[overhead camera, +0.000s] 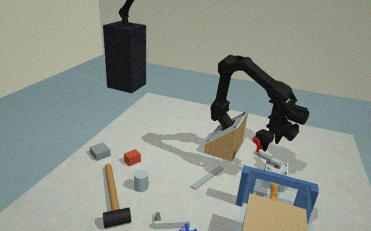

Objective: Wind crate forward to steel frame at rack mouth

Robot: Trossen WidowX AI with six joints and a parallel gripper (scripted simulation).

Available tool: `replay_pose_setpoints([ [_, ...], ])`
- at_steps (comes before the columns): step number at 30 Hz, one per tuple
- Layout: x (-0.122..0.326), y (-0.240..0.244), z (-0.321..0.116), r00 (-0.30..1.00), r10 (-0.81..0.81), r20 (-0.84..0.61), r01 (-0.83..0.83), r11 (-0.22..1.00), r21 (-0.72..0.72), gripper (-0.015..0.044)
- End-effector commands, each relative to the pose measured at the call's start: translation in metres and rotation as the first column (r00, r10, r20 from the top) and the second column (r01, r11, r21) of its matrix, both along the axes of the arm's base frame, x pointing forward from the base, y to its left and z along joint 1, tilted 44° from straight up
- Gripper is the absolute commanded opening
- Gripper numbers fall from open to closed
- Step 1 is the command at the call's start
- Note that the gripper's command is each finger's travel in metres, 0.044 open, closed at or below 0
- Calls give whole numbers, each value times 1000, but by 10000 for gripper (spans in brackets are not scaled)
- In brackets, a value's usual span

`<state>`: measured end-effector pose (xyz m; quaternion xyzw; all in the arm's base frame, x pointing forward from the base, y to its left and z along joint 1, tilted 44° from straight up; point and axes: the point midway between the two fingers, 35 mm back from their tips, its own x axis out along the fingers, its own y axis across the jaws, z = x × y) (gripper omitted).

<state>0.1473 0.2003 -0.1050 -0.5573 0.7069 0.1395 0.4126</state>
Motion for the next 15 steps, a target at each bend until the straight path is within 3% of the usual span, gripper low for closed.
replay_pose_setpoints([
  [1, 0, -20, -20, 1000, 4, 0, -4, 1000, 0, 440],
  [15, -1, -37, -38, 1000, 4, 1, -4, 1000, -1, 440],
])
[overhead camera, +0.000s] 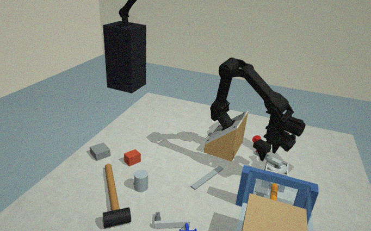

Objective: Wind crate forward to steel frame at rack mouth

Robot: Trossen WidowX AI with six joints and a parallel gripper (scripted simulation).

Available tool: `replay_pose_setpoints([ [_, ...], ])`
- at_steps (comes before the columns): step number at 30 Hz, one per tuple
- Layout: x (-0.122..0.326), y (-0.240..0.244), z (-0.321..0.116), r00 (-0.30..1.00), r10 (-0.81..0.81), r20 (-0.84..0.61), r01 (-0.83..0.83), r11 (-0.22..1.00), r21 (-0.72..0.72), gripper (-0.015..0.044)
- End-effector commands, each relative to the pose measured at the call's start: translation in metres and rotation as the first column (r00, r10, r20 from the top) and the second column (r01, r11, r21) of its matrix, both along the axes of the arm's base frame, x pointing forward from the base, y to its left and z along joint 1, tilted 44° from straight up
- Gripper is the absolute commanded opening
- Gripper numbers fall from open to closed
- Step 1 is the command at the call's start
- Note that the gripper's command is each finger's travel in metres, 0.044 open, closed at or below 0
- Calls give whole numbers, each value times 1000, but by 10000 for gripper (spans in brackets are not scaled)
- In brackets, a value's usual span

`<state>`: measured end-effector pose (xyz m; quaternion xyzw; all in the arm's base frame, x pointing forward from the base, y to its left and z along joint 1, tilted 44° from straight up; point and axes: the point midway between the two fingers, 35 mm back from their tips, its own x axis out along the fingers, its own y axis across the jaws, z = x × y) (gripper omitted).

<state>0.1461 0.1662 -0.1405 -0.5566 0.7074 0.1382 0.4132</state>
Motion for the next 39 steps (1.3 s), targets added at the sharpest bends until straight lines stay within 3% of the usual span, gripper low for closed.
replay_pose_setpoints([
  [1, 0, -3, -3, 1000, 6, -1, -6, 1000, 0, 440],
  [12, -1, -13, -13, 1000, 4, 2, -4, 1000, 0, 440],
  [25, 1, -8, -11, 1000, 2, 5, -2, 1000, 8, 99],
  [39, 1, -8, -11, 1000, 2, 5, -2, 1000, 8, 0],
])
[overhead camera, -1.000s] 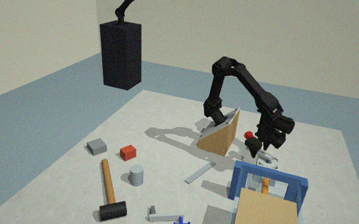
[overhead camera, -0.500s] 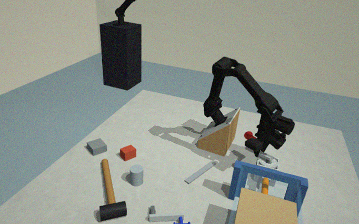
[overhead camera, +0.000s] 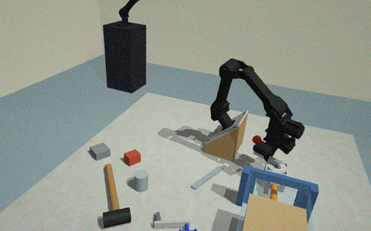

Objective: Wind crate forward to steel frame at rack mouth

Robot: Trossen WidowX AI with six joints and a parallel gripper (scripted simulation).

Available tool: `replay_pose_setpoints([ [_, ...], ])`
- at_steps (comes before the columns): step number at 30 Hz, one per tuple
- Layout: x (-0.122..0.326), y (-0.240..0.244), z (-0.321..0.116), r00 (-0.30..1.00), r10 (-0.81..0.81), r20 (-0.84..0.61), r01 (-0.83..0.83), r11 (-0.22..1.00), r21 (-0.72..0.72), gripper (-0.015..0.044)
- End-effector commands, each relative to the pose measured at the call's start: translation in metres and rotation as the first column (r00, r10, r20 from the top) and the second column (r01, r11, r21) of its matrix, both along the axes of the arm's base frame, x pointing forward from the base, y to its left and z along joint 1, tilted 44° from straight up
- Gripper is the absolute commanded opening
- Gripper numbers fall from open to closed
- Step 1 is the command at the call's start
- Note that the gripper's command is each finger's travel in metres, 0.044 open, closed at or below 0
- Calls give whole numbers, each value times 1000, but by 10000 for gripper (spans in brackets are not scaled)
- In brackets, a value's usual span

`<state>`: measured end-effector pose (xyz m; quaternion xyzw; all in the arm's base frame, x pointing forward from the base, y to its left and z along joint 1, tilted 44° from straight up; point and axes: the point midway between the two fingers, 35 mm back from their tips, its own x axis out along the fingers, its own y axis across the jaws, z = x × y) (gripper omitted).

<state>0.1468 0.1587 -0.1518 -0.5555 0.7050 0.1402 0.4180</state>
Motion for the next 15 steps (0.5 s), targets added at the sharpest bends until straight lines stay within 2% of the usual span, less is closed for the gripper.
replay_pose_setpoints([
  [1, 0, 0, 0, 1000, 0, -1, 0, 1000, -2, 0],
  [15, 4, 6, 1, 998, -38, -44, 35, 997, -65, 0],
])
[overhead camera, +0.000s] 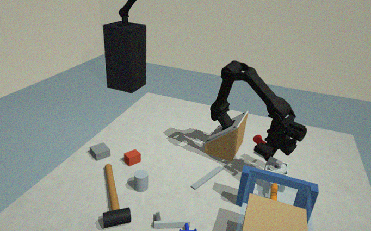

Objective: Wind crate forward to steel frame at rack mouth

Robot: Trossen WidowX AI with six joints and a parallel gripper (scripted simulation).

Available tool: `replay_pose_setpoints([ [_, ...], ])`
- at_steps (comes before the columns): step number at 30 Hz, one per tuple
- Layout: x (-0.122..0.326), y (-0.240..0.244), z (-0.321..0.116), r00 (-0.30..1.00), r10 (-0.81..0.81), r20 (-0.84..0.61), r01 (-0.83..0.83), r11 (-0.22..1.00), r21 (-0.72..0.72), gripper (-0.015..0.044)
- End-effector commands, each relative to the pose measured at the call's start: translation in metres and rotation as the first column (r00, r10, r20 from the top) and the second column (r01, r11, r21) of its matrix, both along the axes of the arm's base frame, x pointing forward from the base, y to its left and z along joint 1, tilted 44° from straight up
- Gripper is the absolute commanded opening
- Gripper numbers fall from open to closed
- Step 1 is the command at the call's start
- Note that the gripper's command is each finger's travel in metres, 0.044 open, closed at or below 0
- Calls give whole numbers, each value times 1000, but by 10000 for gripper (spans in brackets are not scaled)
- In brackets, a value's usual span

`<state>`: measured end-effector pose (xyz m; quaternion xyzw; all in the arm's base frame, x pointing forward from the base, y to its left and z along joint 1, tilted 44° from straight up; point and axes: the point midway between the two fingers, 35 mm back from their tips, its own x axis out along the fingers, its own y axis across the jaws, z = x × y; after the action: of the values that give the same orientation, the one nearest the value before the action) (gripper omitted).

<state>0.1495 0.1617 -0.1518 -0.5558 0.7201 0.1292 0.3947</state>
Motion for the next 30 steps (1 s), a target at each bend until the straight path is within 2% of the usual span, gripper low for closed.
replay_pose_setpoints([
  [1, 2, 4, 1, 1000, -20, -15, 20, 1000, -24, 0],
  [23, 2, 2, -1, 1000, -12, -7, 12, 1000, -16, 0],
  [30, -1, 2, -3, 996, -70, 46, 71, 997, -16, 0],
])
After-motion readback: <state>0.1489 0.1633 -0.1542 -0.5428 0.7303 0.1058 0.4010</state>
